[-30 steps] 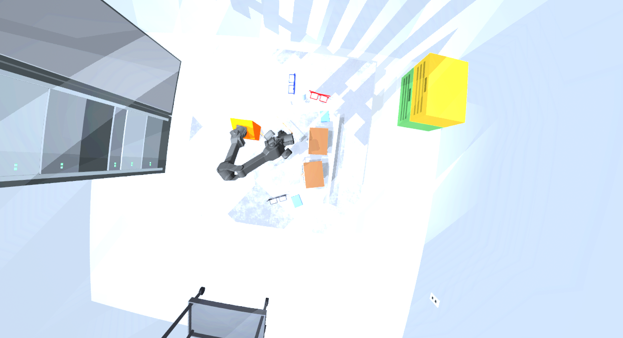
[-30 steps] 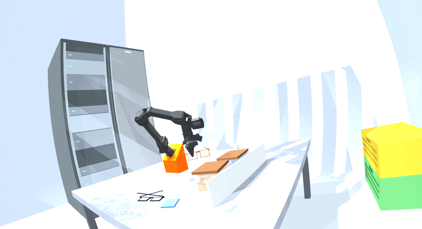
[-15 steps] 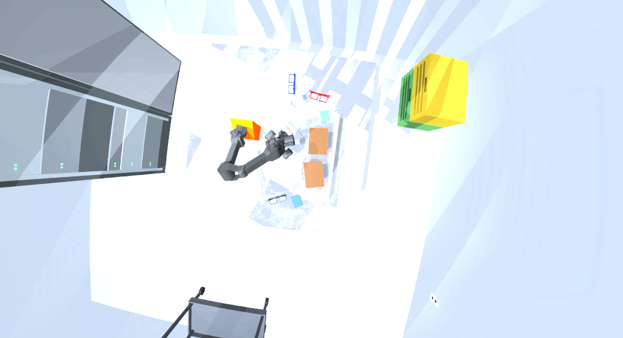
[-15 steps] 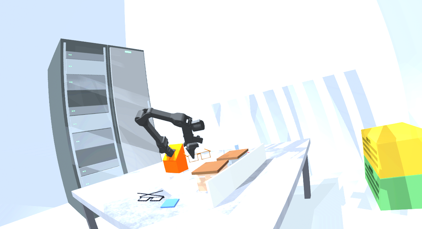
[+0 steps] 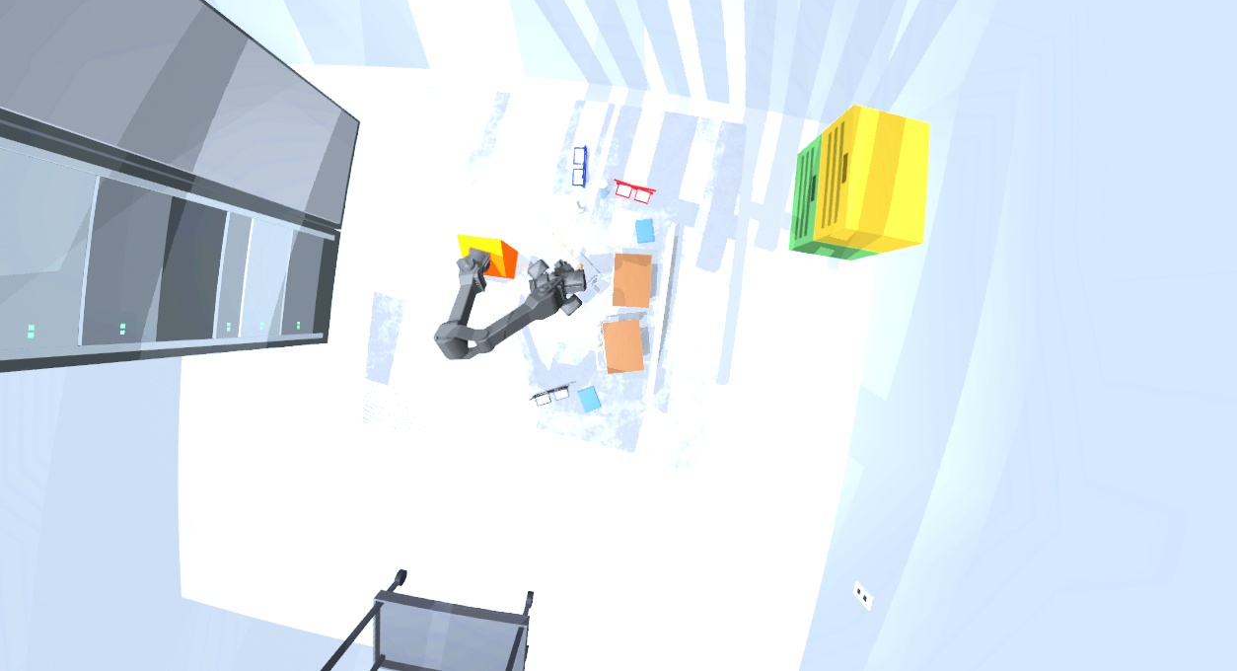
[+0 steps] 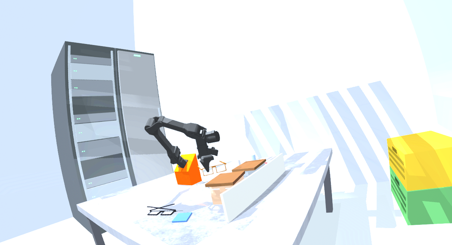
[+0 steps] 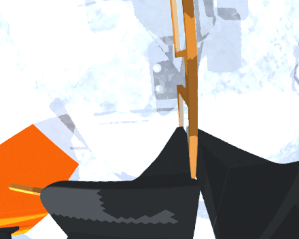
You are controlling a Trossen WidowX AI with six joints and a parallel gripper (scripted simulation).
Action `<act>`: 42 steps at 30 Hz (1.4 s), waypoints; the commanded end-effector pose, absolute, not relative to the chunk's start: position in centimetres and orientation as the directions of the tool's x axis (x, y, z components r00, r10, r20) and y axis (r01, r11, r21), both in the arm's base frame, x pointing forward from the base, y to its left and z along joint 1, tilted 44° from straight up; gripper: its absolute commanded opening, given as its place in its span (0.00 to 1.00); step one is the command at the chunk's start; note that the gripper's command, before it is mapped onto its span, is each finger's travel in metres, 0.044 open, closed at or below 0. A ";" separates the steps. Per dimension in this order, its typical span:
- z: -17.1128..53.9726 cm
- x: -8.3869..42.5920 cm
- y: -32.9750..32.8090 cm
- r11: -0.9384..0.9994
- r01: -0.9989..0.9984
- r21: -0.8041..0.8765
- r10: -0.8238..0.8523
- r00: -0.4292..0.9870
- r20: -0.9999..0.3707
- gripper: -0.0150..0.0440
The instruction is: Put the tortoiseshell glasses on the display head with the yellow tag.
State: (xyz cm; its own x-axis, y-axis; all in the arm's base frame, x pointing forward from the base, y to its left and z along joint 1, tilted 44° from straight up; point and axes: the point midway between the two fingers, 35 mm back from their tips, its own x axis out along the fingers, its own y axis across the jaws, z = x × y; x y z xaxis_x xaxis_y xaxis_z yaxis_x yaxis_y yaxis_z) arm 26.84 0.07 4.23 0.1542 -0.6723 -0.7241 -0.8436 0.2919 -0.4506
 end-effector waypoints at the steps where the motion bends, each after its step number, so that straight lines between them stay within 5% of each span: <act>1: 3.7 26.7 -0.4 0.287 -0.849 -0.443 -0.677 0.148 -0.721 0.25; 42: 1.2 27.2 -2.8 0.286 -0.849 -0.444 -0.678 0.148 -0.720 0.25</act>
State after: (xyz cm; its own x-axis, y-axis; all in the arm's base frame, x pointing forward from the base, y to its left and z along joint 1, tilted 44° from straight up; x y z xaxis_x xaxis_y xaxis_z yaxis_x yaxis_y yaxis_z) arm 27.49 -2.41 1.64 0.1556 -0.6730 -0.7231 -0.8432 0.2908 -0.4521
